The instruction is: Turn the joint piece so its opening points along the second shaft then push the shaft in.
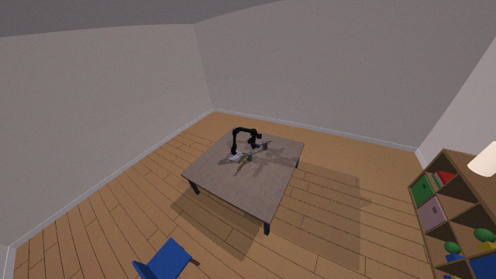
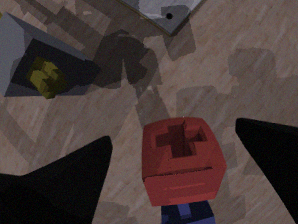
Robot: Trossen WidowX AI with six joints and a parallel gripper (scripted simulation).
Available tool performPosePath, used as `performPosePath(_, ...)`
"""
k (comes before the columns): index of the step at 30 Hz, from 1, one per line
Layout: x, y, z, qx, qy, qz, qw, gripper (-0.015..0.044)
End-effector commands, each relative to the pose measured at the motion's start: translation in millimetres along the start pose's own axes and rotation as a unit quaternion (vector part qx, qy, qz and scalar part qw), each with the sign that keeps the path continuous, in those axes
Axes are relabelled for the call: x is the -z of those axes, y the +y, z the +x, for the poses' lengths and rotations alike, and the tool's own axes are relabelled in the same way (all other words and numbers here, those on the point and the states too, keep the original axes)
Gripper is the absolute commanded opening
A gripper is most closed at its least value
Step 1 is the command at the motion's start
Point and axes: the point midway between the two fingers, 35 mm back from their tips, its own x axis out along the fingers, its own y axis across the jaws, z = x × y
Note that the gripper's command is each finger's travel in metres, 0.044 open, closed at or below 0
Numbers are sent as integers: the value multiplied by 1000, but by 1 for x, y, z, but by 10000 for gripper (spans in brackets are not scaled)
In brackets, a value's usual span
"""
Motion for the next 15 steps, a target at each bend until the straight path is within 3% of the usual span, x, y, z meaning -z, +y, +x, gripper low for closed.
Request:
performPosePath(1,2,-1,6,2,0,2,1000,440)
performPosePath(15,2,0,25,2,-1,2,1000,440)
